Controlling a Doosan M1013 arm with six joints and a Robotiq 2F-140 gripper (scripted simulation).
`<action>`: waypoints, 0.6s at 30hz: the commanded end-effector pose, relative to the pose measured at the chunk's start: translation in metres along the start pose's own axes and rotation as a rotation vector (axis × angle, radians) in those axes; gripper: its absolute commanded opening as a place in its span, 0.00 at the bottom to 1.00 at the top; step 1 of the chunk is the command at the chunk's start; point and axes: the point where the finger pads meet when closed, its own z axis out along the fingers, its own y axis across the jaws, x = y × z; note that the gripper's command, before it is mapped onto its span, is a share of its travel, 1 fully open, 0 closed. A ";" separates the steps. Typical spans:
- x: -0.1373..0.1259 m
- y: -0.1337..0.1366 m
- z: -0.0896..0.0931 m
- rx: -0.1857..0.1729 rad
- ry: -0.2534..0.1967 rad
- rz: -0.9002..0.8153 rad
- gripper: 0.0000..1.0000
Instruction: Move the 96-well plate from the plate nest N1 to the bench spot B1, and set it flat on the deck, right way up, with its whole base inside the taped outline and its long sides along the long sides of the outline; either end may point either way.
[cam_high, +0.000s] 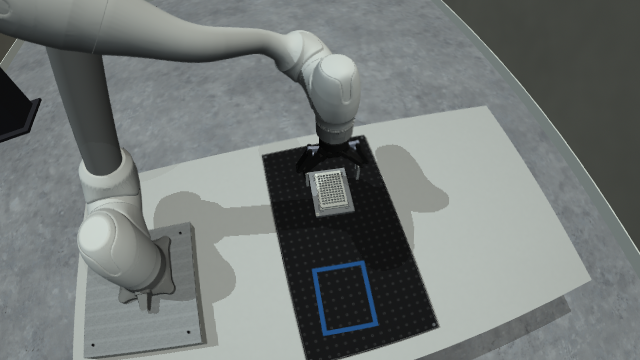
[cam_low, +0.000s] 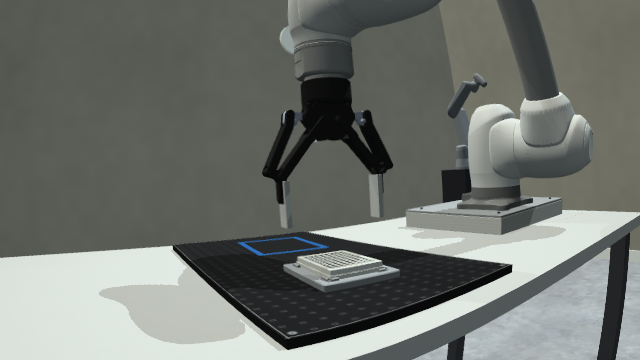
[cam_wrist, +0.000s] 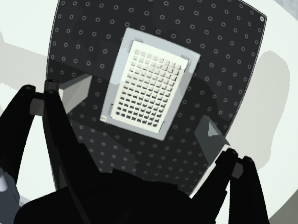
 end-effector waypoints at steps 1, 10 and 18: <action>0.002 -0.001 0.009 0.001 0.003 -0.004 1.00; 0.002 -0.001 0.022 0.001 0.003 -0.004 1.00; 0.002 -0.001 0.034 0.001 0.003 -0.004 1.00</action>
